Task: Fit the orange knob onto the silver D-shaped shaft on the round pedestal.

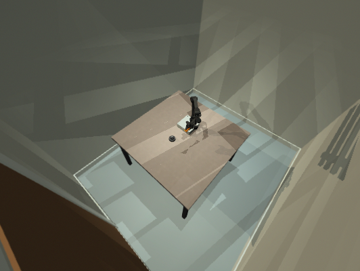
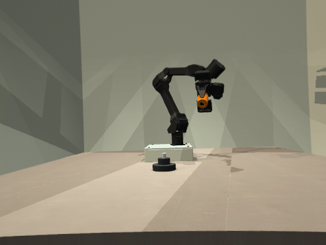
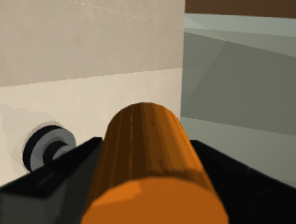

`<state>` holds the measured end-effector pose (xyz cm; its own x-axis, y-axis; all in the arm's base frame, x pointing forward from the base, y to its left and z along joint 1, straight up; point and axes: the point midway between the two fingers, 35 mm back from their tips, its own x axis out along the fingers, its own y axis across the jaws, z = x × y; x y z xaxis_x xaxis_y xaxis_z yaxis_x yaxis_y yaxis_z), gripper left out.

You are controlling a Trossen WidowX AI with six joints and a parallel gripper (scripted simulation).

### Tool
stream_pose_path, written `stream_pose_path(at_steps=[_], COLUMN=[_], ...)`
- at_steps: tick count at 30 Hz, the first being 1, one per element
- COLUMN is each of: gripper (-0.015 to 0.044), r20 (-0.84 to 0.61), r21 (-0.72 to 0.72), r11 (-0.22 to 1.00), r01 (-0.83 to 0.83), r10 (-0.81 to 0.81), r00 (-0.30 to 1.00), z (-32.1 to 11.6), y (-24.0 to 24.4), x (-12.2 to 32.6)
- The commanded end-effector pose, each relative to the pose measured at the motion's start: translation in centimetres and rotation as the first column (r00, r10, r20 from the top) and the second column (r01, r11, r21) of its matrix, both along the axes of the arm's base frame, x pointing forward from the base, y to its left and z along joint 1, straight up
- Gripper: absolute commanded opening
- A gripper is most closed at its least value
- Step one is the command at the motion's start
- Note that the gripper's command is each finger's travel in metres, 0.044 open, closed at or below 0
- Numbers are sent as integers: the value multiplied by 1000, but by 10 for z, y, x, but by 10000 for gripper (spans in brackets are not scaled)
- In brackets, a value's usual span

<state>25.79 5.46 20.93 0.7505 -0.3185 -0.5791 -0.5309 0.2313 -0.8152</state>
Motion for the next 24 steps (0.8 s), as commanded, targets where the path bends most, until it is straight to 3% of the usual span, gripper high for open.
stream_pose_path(at_steps=[1, 10, 24], gripper=[0, 0, 0], r20=[4, -28, -323], r21=[2, 22, 149], r11=[1000, 1000, 988], r01=[1, 6, 28], r10=[-1, -5, 22], r00=[1000, 1000, 946], z=[1, -8, -37], y=[0, -1, -5], x=[0, 2, 11])
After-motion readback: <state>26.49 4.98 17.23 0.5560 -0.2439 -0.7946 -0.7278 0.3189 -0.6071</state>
